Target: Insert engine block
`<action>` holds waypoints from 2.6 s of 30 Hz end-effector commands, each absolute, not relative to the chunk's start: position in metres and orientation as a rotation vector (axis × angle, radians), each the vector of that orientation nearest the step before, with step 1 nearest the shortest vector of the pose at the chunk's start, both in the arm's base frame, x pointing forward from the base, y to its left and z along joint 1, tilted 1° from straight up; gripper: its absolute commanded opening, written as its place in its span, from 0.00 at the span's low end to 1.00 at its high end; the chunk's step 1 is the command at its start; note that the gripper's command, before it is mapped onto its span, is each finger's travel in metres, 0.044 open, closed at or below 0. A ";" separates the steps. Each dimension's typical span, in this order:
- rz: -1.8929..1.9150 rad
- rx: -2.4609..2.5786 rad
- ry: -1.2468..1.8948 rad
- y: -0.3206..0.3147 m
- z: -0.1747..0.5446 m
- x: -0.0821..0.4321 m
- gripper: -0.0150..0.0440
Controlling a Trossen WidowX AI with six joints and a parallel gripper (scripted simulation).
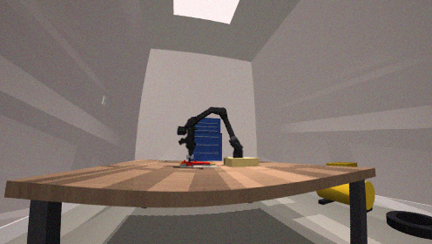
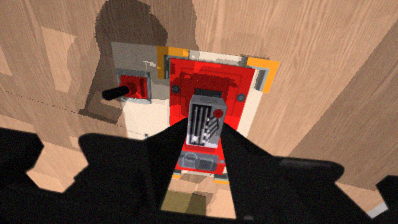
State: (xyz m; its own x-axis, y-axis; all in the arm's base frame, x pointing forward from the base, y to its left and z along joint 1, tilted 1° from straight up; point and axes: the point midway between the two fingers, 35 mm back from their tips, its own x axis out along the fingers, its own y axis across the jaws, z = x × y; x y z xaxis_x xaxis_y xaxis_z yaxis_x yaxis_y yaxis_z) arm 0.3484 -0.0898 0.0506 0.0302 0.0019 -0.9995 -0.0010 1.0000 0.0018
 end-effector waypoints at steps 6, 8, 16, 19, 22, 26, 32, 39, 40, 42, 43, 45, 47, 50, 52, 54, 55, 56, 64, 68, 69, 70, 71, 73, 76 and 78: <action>0.046 -0.051 1.545 -0.092 0.048 0.348 0.52; 0.046 -0.051 1.545 -0.092 0.048 0.348 0.52; -0.001 -0.002 1.546 -0.092 0.048 0.348 0.52; -0.001 -0.002 1.546 -0.092 0.048 0.348 0.52; -0.001 -0.002 1.546 -0.092 0.048 0.348 0.52; -0.036 0.033 1.545 -0.093 0.048 0.348 0.52; -0.080 0.078 1.544 -0.093 0.048 0.348 0.52; -0.042 0.039 1.545 -0.093 0.048 0.348 0.52; -0.025 0.022 1.546 -0.093 0.048 0.348 0.52; 0.020 -0.024 1.546 -0.093 0.048 0.348 0.52; 0.046 -0.050 1.545 -0.093 0.048 0.348 0.52; 0.095 -0.101 1.544 -0.093 0.048 0.349 0.52; 0.126 -0.133 1.542 -0.093 0.048 0.349 0.52; 0.130 -0.137 1.542 -0.093 0.048 0.349 0.52; 0.118 -0.124 1.543 -0.093 0.048 0.349 0.52; 0.090 -0.096 1.544 -0.093 0.048 0.349 0.52; 0.071 -0.076 1.545 -0.093 0.048 0.349 0.52; 0.047 -0.052 1.545 -0.093 0.048 0.349 0.52; -0.122 0.121 1.542 -0.093 0.048 0.349 0.52; -0.113 0.113 1.543 -0.093 0.048 0.349 0.52; -0.109 0.109 1.543 -0.093 0.048 0.349 0.52; -0.102 0.101 1.543 -0.093 0.048 0.349 0.52; -0.091 0.090 1.544 -0.093 0.048 0.349 0.52; -0.060 0.058 1.545 -0.093 0.048 0.349 0.52; 0.012 -0.016 1.546 -0.093 0.048 0.349 0.52; 0.065 -0.070 1.545 -0.093 0.048 0.349 0.52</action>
State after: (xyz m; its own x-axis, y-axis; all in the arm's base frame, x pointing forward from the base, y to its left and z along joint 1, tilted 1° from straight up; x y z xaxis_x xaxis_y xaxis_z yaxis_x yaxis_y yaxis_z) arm 0.3487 -0.0922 0.0482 0.0271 0.0026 -0.9996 0.0142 0.9999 0.0030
